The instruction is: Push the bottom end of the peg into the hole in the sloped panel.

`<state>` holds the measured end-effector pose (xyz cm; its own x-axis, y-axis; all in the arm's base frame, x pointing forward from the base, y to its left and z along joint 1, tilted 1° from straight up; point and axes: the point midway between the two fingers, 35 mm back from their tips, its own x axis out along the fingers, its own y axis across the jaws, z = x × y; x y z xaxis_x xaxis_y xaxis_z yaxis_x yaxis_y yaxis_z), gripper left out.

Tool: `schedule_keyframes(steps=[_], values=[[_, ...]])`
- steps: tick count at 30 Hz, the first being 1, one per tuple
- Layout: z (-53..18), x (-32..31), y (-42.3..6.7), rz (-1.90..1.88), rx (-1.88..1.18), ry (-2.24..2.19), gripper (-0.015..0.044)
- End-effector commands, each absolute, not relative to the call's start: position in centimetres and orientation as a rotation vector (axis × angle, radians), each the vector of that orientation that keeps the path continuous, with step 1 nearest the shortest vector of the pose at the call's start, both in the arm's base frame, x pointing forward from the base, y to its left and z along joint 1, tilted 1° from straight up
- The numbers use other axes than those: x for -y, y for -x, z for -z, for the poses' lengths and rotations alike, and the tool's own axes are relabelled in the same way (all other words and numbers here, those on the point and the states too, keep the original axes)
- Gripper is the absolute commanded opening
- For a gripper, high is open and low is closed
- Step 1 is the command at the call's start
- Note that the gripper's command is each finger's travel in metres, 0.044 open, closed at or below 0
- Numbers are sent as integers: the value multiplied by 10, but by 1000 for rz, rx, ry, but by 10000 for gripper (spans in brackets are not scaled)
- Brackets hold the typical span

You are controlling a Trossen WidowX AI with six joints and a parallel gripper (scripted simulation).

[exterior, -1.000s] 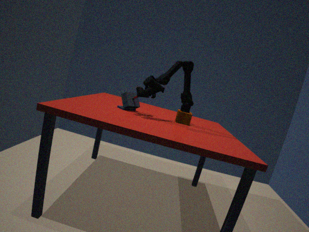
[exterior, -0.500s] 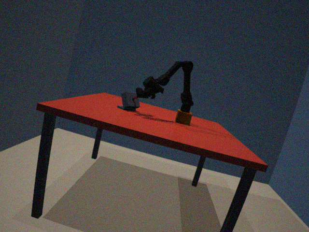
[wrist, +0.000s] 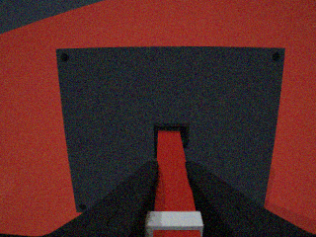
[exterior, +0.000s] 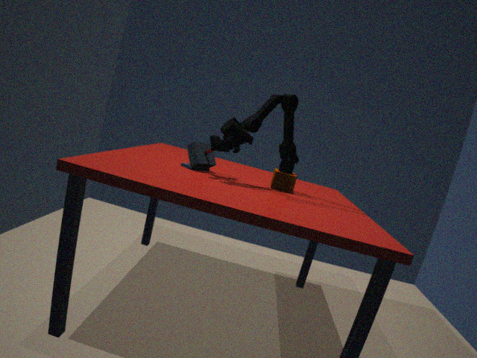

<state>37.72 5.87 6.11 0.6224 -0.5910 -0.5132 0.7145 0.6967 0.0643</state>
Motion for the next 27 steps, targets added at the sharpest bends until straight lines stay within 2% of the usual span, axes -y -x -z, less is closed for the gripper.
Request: schedule_keyframes(steps=[1,27], values=[[-59,-58,-375,763,-485,-274,0],[-55,-54,-378,763,-484,-274,0]])
